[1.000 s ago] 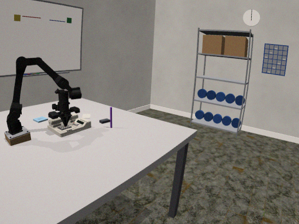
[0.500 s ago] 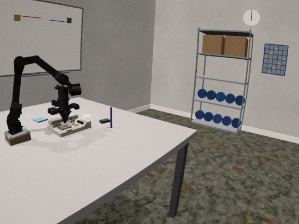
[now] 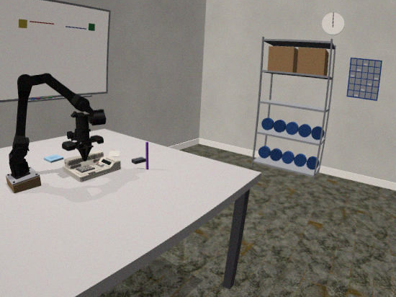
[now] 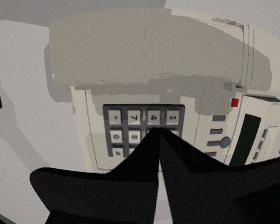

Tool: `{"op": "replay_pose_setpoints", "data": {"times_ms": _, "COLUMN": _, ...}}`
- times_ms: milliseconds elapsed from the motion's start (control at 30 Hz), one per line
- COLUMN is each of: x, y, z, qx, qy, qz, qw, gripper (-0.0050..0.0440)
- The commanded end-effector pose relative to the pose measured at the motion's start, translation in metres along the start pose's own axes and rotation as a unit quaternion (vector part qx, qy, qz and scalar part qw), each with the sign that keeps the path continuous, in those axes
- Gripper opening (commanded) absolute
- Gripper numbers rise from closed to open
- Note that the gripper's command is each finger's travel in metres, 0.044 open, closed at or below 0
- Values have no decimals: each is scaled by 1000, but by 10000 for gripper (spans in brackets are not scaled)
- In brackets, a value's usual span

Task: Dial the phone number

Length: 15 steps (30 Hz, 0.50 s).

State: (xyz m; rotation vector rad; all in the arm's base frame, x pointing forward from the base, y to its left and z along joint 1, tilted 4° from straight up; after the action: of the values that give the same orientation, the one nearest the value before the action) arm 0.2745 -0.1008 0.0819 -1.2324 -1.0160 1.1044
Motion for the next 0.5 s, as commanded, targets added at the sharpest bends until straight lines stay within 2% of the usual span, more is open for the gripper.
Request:
{"op": "replay_pose_setpoints", "data": {"times_ms": 0, "x": 2, "y": 7, "z": 2, "qx": -1, "qy": 4, "qz": -1, "qw": 1000, "gripper": -50}}
{"op": "replay_pose_setpoints", "data": {"times_ms": 467, "x": 2, "y": 21, "z": 2, "qx": -1, "qy": 4, "qz": -1, "qw": 1000, "gripper": -50}}
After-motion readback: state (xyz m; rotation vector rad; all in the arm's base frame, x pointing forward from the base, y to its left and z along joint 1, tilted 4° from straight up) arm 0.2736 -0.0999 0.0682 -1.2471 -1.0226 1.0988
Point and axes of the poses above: the point midway between the two fingers, 35 mm back from their tips, its own y axis out along the fingers, its own z axis across the jaws, x = y × z, the point moved 6 cm from there along -y, back along the fingers, and after that the axes turned 5 degrees about y, right-handed, at the moved point
